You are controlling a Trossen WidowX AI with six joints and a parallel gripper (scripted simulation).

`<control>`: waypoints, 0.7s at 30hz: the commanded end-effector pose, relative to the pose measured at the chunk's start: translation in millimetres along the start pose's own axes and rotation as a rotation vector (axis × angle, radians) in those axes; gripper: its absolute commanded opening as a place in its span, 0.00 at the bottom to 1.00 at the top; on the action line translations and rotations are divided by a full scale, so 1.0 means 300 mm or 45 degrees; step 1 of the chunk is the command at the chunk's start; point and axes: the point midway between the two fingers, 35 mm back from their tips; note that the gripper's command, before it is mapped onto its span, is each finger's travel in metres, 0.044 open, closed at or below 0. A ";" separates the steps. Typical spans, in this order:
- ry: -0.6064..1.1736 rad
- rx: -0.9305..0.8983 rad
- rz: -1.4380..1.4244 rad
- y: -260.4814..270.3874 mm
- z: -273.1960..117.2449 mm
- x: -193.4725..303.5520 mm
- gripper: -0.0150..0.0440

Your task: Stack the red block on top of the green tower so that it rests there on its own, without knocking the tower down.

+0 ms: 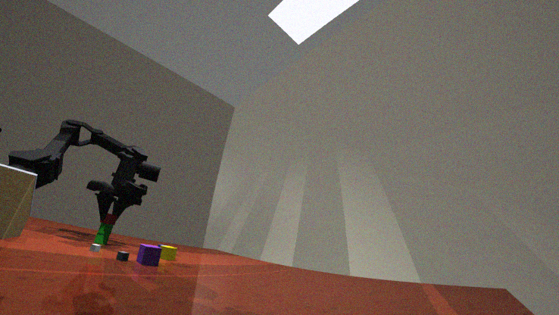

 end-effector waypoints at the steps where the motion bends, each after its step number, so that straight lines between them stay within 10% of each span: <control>1: 0.000 0.002 0.000 -0.001 0.000 0.000 0.74; 7: 0.000 0.002 0.000 -0.001 0.000 0.000 1.00; 21: 0.000 0.002 0.000 -0.001 0.000 0.000 1.00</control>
Point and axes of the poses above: the point midway between the two fingers, 35 mm back from their tips, its own z axis out along the fingers, its own y axis across the jaws, x = y × z, and after that the axes turned 9 degrees about z, right-handed
